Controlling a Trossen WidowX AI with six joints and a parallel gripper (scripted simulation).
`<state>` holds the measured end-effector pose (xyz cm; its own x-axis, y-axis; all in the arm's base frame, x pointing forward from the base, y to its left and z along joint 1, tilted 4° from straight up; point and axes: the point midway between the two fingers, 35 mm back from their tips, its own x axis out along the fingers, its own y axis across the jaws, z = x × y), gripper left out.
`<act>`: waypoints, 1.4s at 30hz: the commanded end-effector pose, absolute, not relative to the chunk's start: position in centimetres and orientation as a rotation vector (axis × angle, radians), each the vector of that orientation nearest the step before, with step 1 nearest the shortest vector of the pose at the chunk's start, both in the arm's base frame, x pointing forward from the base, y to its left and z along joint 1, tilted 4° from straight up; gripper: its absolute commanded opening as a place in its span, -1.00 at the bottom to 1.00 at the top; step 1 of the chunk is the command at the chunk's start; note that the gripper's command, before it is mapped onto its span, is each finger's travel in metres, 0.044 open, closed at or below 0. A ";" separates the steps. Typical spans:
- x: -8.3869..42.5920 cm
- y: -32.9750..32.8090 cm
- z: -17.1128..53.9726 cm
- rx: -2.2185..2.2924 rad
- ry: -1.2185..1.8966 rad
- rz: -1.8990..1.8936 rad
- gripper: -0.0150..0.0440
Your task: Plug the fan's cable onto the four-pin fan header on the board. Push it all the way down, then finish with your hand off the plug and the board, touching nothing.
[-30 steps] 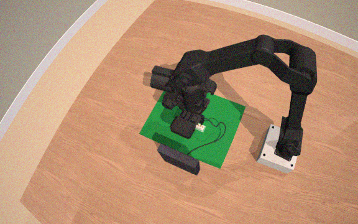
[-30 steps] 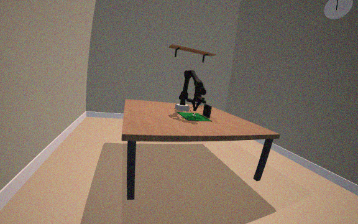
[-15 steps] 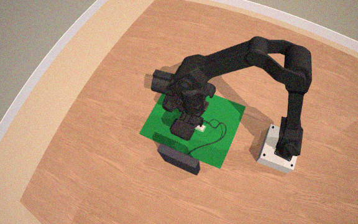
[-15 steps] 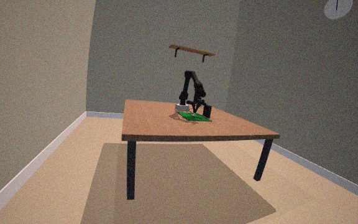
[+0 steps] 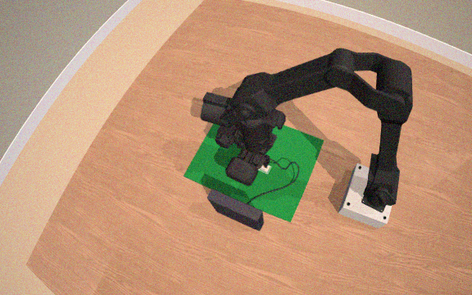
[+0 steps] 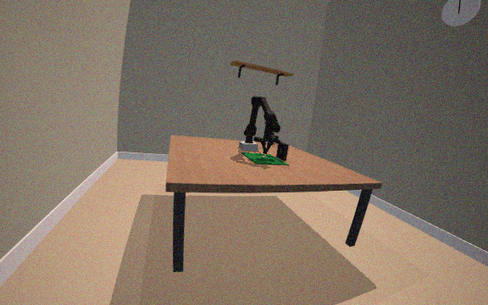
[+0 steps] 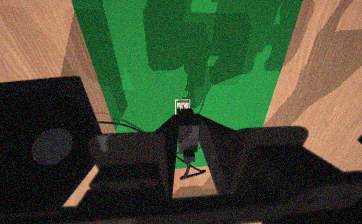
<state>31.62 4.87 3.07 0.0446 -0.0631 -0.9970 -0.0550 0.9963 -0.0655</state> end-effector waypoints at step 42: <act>31.6 4.8 2.6 -0.103 1.532 -0.002 -0.49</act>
<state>31.77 4.87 2.79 0.0435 -0.0633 -0.9970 -0.0589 0.9961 -0.0658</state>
